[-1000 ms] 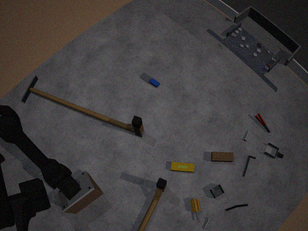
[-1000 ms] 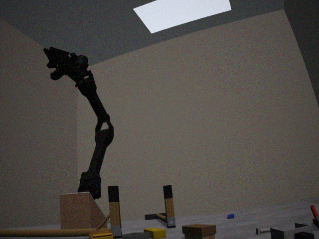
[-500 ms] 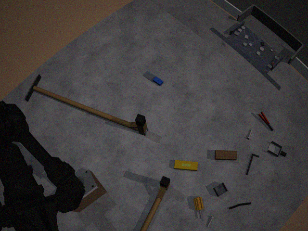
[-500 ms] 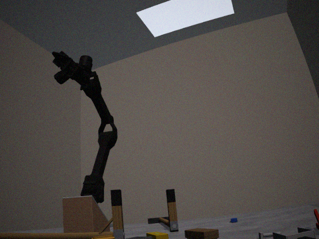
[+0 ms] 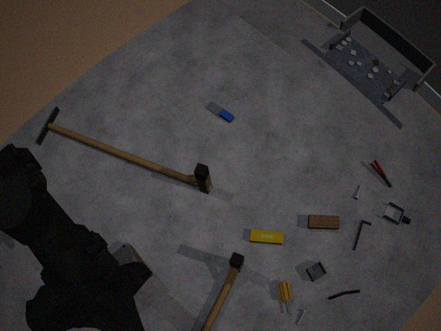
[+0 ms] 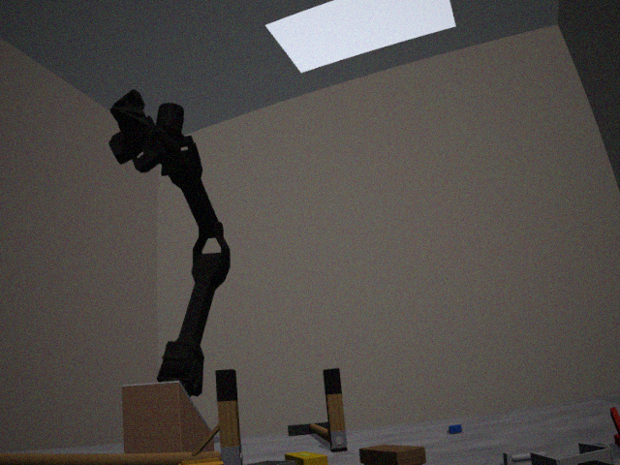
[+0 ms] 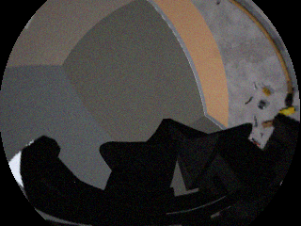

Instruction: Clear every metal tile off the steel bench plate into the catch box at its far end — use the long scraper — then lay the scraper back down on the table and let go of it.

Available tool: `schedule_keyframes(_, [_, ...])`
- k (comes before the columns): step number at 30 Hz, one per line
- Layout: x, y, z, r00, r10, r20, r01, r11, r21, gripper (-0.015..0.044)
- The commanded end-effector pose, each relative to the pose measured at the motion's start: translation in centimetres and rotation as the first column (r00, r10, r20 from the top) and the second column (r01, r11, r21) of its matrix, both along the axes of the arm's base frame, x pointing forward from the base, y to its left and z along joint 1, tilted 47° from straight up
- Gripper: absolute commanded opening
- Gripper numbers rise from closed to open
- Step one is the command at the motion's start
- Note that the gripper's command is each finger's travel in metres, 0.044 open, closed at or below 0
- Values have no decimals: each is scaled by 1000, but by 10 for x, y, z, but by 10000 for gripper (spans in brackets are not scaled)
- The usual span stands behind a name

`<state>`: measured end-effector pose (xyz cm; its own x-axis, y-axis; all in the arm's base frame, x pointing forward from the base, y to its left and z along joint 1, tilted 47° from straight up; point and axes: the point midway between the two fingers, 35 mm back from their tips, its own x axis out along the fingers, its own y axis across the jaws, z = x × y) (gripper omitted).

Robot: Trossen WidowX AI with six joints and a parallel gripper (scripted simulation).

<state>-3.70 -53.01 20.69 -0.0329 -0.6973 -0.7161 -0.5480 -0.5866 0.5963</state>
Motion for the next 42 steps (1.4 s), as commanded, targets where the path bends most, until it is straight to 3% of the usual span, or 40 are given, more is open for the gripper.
schedule_keyframes(1, [14, 3, -14, 994, 99, -38, -97, 994, 50, 0])
schedule_keyframes(20, [74, 25, -62, 839, 526, -138, -485, 839, 246, 0])
schedule_keyframes(42, [137, 64, -108, 433, 894, -113, -799, 439, 411, 0])
